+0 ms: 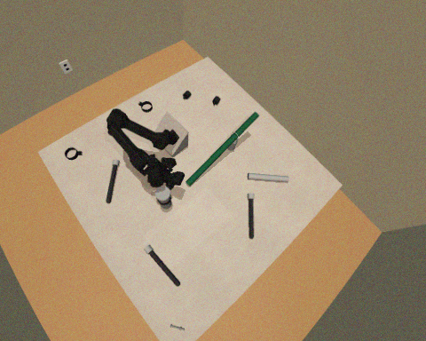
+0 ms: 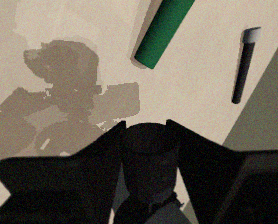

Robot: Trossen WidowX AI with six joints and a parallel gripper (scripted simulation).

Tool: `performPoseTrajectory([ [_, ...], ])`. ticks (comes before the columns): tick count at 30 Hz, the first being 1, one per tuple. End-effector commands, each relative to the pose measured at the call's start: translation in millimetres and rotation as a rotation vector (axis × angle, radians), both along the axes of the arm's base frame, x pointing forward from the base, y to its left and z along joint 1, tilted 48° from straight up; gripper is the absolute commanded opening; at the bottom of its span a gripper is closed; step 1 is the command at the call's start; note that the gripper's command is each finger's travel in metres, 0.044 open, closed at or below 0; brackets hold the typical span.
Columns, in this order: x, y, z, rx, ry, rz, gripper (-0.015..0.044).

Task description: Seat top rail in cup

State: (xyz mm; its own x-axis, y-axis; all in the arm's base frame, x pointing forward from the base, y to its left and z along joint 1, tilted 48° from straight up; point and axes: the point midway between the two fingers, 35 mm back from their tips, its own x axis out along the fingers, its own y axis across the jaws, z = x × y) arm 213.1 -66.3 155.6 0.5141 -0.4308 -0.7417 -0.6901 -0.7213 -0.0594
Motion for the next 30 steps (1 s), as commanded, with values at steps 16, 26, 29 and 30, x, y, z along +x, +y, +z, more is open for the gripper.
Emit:
performPoseTrajectory([
  [16, 11, 5, -4, 0.016, -0.094, -0.083, 0.0],
  [26, 16, 7, -5, 0.023, -0.141, -0.126, 0.0],
  [29, 17, 7, -6, 0.024, -0.149, -0.134, 0.0],
  [30, 18, 7, -6, 0.025, -0.156, -0.14, 0.0],
])
